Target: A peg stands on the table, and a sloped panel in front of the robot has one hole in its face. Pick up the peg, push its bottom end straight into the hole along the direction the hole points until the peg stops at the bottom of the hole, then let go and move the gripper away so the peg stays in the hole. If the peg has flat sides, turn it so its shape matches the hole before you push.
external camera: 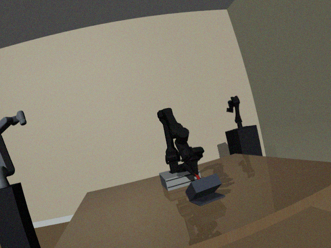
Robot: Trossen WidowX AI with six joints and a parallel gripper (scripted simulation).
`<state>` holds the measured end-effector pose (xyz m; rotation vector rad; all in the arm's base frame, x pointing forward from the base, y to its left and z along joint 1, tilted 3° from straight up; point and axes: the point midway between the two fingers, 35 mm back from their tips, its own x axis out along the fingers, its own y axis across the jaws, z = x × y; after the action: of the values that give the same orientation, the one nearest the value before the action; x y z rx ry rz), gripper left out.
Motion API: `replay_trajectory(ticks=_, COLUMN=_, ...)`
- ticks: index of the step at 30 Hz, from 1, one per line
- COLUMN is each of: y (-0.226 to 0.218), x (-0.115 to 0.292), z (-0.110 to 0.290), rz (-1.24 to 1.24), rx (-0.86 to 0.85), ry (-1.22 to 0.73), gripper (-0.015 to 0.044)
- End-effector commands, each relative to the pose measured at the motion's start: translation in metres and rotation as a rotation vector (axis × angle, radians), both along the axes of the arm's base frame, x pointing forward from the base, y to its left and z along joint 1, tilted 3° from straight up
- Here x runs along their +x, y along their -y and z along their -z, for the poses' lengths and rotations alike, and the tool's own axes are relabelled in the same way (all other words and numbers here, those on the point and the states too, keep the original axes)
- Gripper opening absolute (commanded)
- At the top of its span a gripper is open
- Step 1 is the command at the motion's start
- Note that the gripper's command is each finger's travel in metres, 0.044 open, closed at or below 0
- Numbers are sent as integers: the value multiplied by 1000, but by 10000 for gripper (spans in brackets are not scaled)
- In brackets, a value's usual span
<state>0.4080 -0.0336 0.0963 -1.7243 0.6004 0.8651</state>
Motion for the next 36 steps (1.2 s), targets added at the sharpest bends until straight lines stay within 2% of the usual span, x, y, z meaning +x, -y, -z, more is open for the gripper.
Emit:
replay_trajectory(ticks=1, y=0, x=3, z=1, rz=2, rx=0, ry=5, gripper=0)
replay_trajectory(ticks=36, y=0, x=16, z=17, rz=2, rx=0, ry=5, gripper=0)
